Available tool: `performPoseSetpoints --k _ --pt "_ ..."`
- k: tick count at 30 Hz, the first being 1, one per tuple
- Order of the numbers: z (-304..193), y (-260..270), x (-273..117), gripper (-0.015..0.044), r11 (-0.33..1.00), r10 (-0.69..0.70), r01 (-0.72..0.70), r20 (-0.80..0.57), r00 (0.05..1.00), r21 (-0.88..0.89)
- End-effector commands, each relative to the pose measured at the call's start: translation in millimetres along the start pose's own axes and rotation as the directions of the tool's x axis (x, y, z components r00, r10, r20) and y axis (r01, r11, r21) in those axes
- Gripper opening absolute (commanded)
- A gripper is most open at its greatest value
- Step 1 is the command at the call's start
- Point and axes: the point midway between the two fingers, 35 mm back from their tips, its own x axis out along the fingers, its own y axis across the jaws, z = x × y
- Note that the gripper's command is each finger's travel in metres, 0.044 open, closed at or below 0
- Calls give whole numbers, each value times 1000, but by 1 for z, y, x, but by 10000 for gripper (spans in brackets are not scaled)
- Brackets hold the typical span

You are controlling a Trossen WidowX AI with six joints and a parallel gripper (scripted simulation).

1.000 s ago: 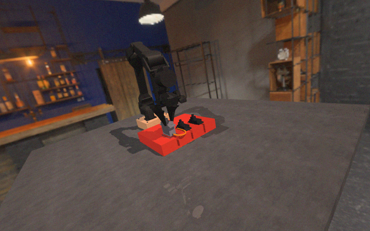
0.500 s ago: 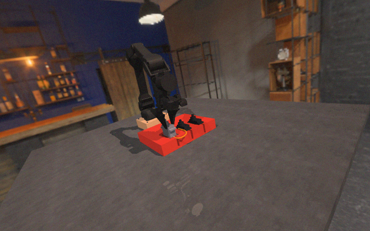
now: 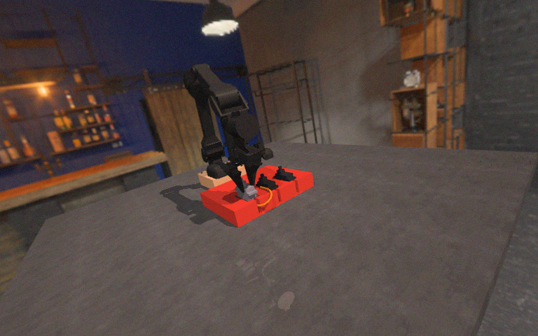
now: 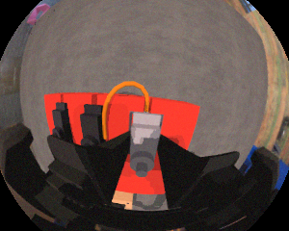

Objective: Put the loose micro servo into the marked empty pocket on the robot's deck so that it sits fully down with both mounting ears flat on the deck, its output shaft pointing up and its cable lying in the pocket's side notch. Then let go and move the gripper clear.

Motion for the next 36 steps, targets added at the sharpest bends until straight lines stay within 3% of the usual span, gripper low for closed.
performPoseSetpoints --k 1,15,22,29,35,36 --pt "0 0 3 0 1000 0 0 4 1000 0" --pt "0 0 17 0 1000 0 0 4 1000 0" --pt "0 0 15 184 1000 0 0 4 1000 0" --pt "-2 0 -17 188 1000 0 0 4 1000 0" --pt "-2 0 -20 188 1000 0 0 4 1000 0" --pt "-4 0 -19 214 1000 -1 1 9 1000 -2"
